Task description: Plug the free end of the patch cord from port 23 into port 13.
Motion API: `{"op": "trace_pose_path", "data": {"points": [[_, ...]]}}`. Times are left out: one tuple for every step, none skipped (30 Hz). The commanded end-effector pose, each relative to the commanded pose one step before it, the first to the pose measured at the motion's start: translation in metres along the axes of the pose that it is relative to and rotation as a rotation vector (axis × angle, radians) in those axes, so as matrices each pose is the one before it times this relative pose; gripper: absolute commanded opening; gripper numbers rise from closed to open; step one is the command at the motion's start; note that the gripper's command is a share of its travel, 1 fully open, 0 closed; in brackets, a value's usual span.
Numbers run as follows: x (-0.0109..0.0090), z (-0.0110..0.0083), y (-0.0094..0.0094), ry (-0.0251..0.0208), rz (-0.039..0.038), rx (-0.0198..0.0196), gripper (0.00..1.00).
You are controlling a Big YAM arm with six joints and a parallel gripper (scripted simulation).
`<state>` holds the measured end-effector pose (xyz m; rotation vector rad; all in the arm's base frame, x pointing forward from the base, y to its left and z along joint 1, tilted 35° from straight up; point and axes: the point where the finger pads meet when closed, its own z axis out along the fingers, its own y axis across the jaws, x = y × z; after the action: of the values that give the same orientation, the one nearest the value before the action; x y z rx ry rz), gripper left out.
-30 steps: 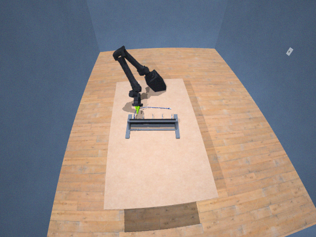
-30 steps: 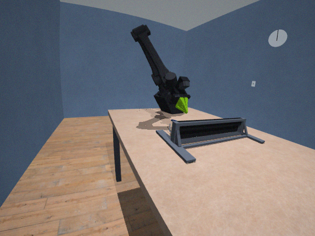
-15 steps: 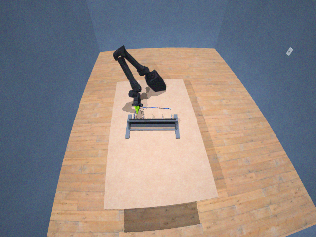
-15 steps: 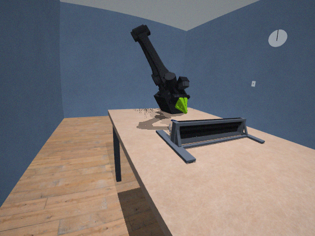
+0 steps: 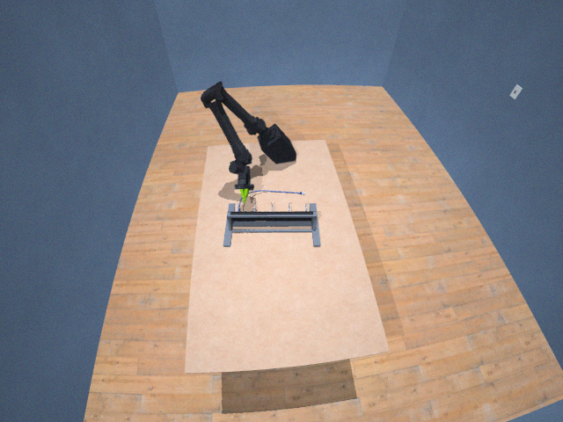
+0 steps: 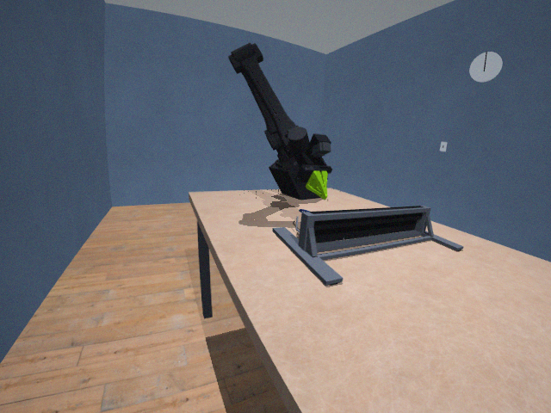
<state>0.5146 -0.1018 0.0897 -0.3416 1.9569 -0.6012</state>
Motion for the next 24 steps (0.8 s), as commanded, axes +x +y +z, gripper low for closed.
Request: {"op": "trace_pose_path", "data": {"points": [[-0.00352, 0.00579, -0.01029, -0.01822, -0.00033, 0.0238, 0.0], [0.00028, -0.00016, 0.00012, 0.0004, -0.00002, -0.00022, 0.0], [0.00028, -0.00016, 0.00013, 0.00041, -0.00003, -0.00023, 0.0], [0.00028, -0.00016, 0.00013, 0.00043, -0.00005, -0.00024, 0.0], [0.00029, -0.00016, 0.00013, 0.00044, -0.00006, -0.00024, 0.0], [0.00029, -0.00016, 0.00013, 0.00044, -0.00007, -0.00024, 0.0], [0.00029, -0.00016, 0.00013, 0.00045, -0.00008, -0.00025, 0.0], [0.00029, -0.00016, 0.00013, 0.00045, -0.00008, -0.00025, 0.0], [0.00029, -0.00016, 0.00014, 0.00045, -0.00008, -0.00026, 0.0], [0.00029, -0.00016, 0.00014, 0.00048, -0.00008, -0.00028, 0.0], [0.0003, -0.00017, 0.00015, 0.00051, -0.00008, -0.00031, 0.0], [0.00036, -0.00017, 0.00019, 0.00074, -0.00012, -0.00047, 0.0], [0.00041, -0.00017, 0.00023, 0.00098, -0.00015, -0.00063, 0.0], [0.00041, -0.00017, 0.00023, 0.00098, -0.00015, -0.00063, 0.0], [0.00041, -0.00017, 0.00023, 0.00095, -0.00014, -0.00062, 0.0], [0.0004, -0.00017, 0.00023, 0.00093, -0.00014, -0.0006, 0.0], [0.0, 0.0, 0.0, 0.0, 0.0, 0.0, 0.0], [0.0, 0.0, 0.0, 0.0, 0.0, 0.0, 0.0], [0.0004, -0.00017, 0.00023, 0.00091, -0.00012, -0.00059, 0.0], [0.0004, -0.00017, 0.00022, 0.00094, -0.00011, -0.00053, 0.0], [0.0004, -0.00017, 0.00021, 0.00093, -0.00011, -0.0005, 0.0], [0.00039, -0.00017, 0.00022, 0.00092, -0.0001, -0.0005, 0.0], [0.00039, -0.00017, 0.00022, 0.0009, -0.00011, -0.00051, 0.0], [0.00038, -0.00017, 0.00022, 0.00089, -0.00011, -0.00051, 0.0]]}}
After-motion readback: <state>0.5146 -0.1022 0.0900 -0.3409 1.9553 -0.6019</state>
